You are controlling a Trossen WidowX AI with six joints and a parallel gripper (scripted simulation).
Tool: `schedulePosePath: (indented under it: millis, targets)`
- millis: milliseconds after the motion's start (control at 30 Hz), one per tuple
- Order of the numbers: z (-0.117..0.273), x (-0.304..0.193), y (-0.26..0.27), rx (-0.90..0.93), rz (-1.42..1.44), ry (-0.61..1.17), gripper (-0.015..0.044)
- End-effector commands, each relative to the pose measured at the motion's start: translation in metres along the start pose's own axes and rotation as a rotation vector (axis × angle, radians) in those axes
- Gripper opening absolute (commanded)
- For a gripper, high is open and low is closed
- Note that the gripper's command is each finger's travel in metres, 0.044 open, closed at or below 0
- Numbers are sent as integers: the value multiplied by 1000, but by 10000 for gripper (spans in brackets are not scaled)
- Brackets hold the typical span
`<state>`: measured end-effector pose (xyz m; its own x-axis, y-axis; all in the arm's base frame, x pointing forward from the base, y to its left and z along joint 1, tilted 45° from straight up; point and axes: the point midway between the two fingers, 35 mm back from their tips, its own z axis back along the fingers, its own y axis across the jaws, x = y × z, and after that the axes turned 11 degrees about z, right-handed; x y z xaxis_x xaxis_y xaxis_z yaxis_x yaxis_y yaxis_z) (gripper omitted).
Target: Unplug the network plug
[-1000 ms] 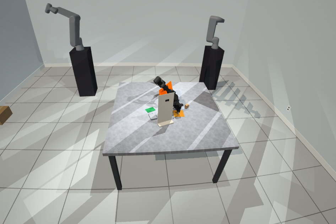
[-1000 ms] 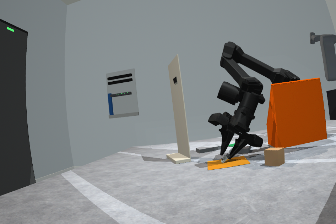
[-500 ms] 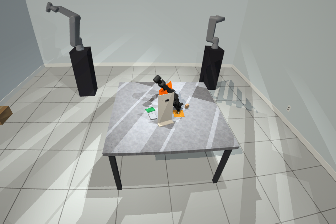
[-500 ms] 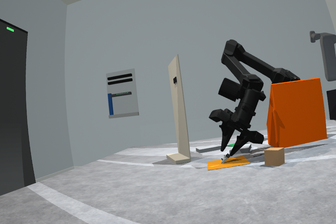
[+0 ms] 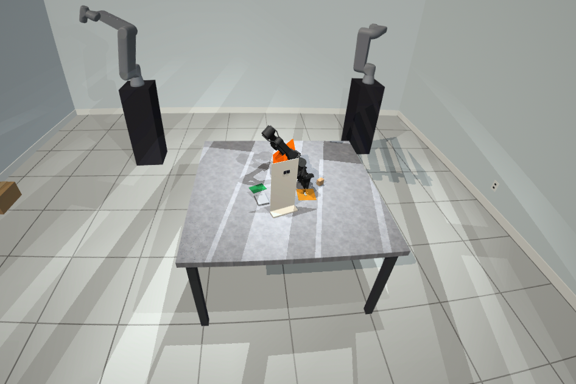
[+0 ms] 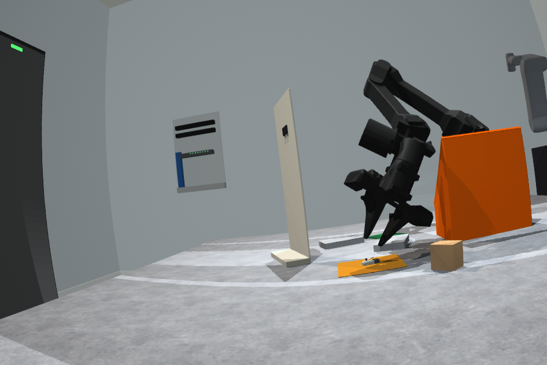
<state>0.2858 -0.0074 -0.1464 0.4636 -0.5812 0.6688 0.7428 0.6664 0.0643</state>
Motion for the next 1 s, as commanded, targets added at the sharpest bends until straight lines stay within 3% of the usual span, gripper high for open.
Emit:
schedulePosePath:
  millis: [0, 967]
  targets:
    - [4, 1, 3, 1, -3, -3, 156]
    - [33, 4, 25, 2, -5, 2, 156]
